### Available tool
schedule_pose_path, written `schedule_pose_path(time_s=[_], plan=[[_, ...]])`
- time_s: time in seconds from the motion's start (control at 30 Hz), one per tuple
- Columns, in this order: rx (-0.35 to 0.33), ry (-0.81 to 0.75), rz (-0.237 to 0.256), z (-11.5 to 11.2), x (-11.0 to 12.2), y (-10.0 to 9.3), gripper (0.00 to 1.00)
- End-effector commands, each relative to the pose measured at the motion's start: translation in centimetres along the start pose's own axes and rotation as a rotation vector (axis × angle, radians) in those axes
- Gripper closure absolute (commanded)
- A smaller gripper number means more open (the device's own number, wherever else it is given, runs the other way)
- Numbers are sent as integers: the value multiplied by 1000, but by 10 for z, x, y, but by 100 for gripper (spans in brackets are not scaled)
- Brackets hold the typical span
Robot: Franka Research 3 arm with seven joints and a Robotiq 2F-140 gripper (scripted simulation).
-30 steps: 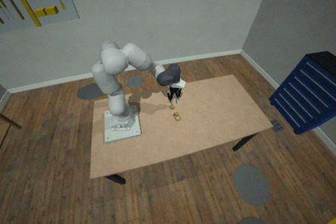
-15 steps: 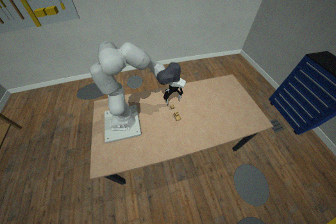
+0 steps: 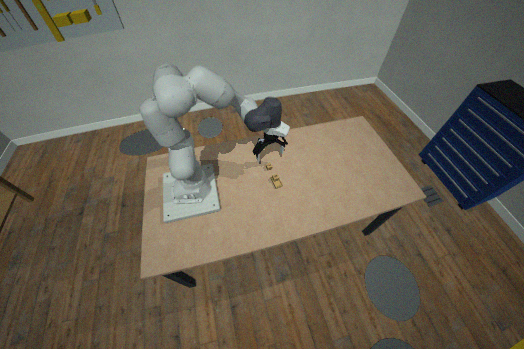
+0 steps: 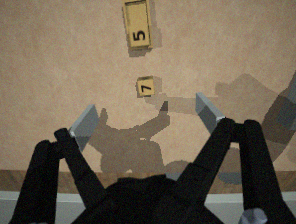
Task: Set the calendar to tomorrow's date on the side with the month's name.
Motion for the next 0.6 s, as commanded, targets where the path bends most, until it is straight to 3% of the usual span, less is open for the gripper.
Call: schedule_pose_path(time_s=[0.0, 0.2, 0.23, 0.57], plan=[[0, -3, 0, 0, 0, 1, 0], [-2, -13, 0, -2, 0, 6, 0], [-2, -13, 0, -2, 0, 6, 71], [-2, -13, 0, -2, 0, 6, 71]])
Point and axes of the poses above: the point where the finger pads meet when closed, its own y axis out along the fingers, its own x axis across the jaws, z = x × y, the point moved 8 cm from there along -y, back along the fingers, and after that the axes turned 6 degrees about -y, right-handed, at the moved point
